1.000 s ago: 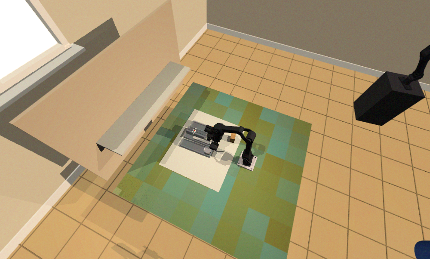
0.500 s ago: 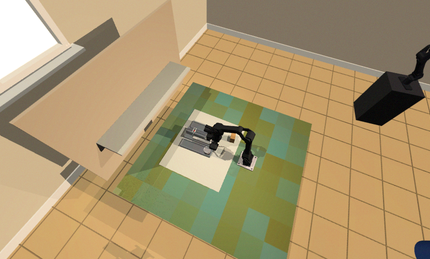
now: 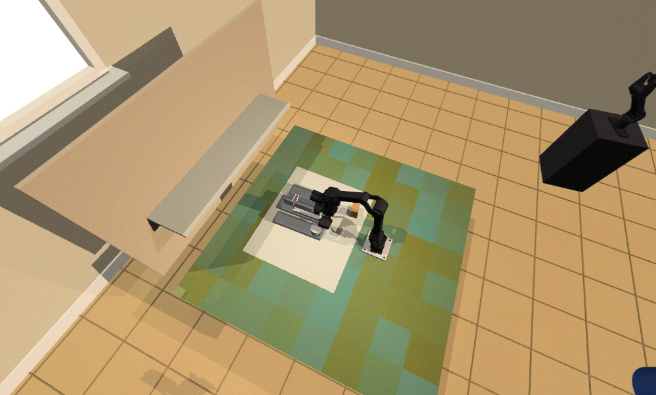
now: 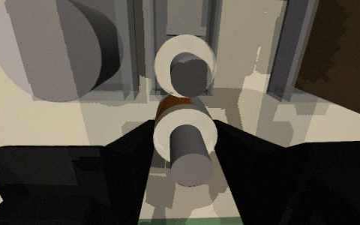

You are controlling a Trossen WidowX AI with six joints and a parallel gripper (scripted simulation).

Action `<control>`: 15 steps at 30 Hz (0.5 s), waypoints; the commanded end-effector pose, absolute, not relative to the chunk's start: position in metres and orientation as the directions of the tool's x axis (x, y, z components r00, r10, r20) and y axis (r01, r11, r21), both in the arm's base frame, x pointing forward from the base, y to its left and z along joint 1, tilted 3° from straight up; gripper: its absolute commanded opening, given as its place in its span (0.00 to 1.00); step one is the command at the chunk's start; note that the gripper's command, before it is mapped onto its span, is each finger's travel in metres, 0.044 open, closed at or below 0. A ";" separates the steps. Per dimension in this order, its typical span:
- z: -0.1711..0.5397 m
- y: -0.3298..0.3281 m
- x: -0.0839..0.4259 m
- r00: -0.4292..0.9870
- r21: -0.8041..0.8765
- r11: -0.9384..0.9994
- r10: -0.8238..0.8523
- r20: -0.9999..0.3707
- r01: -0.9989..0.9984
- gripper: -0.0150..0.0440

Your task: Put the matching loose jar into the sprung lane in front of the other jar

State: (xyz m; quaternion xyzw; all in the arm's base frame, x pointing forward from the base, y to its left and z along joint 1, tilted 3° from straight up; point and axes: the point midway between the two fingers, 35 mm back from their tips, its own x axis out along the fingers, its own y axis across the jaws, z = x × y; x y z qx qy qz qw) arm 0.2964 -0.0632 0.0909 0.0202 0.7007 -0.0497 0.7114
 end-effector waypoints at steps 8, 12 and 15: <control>0.094 -0.065 0.309 0.037 -0.044 0.994 -0.048 -0.998 0.097 0.25; 0.094 -0.065 0.310 0.038 -0.044 0.994 -0.048 -0.998 0.097 0.25; 0.095 -0.065 0.312 0.038 -0.044 0.994 -0.048 -0.998 0.097 0.25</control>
